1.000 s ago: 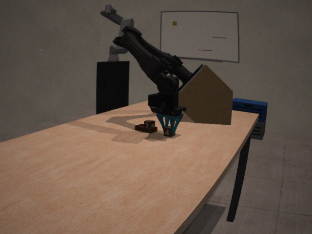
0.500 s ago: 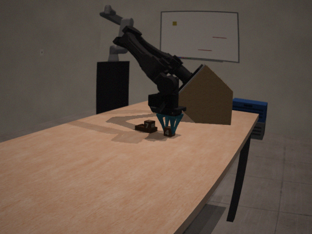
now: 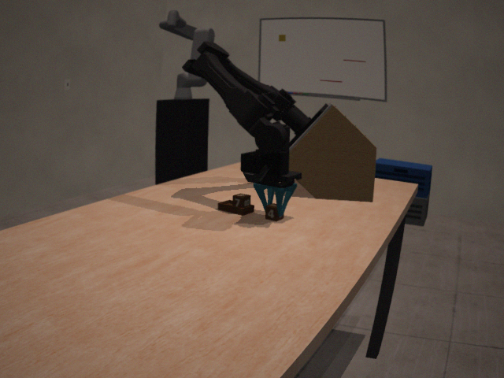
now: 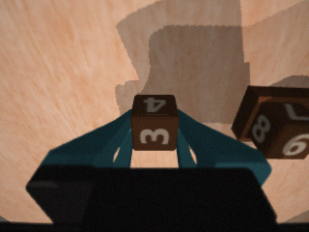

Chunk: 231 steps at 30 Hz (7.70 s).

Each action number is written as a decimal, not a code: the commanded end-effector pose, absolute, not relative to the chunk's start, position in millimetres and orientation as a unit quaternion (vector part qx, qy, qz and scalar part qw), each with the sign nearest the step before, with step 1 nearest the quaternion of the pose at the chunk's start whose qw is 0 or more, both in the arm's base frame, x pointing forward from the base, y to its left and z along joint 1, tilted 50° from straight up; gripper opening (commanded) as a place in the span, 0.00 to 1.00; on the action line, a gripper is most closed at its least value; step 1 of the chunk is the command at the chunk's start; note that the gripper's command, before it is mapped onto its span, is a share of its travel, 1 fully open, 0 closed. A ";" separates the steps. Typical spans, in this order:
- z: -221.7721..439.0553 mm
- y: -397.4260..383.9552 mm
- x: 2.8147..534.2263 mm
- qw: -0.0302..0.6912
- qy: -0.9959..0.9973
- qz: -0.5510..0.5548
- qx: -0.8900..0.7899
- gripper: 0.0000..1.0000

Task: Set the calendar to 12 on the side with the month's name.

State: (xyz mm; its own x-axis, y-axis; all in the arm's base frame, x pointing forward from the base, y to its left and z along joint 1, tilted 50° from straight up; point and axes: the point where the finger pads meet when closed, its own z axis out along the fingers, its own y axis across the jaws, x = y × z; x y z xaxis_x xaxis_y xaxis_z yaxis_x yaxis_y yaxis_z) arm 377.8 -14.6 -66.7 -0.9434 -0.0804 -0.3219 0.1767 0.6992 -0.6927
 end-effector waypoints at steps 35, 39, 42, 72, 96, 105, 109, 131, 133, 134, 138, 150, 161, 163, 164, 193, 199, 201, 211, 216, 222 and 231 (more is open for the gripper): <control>-59.4 -6.4 376.4 0.177 0.906 -0.383 0.017 0.27; -58.6 -6.4 377.1 0.176 0.906 -0.384 0.017 0.27; -56.5 -5.1 381.0 0.180 0.906 -0.382 0.019 0.27; -55.7 -4.5 382.8 0.182 0.906 -0.381 0.021 0.27; -55.7 -4.5 382.8 0.182 0.906 -0.381 0.021 0.27; -55.7 -4.5 382.8 0.182 0.906 -0.381 0.021 0.27; -55.8 -4.5 383.0 0.183 0.906 -0.381 0.021 0.27; -56.1 -4.5 383.5 0.184 0.906 -0.380 0.021 0.27; -56.1 -4.5 383.5 0.184 0.906 -0.380 0.021 0.27; -56.1 -4.5 383.5 0.184 0.906 -0.380 0.021 0.27; -56.1 -4.5 383.5 0.184 0.906 -0.380 0.021 0.27; -56.1 -4.5 383.5 0.184 0.906 -0.380 0.021 0.27; -56.1 -4.5 383.5 0.184 0.906 -0.380 0.021 0.31; -56.1 -4.5 383.5 0.184 0.906 -0.380 0.021 0.35; -56.1 -4.5 383.5 0.184 0.906 -0.380 0.021 0.35; -41.7 8.3 385.3 0.191 0.905 -0.379 0.028 0.47; -22.4 30.1 375.2 0.191 0.906 -0.377 0.028 0.47; -15.7 38.2 371.4 0.190 0.907 -0.376 0.028 0.47; 3.6 60.0 361.0 0.189 0.908 -0.374 0.028 0.47; 6.0 62.0 360.1 0.190 0.907 -0.375 0.028 0.47; 5.8 61.9 360.1 0.189 0.907 -0.375 0.027 1.00; 5.7 62.5 361.1 0.192 0.907 -0.374 0.028 1.00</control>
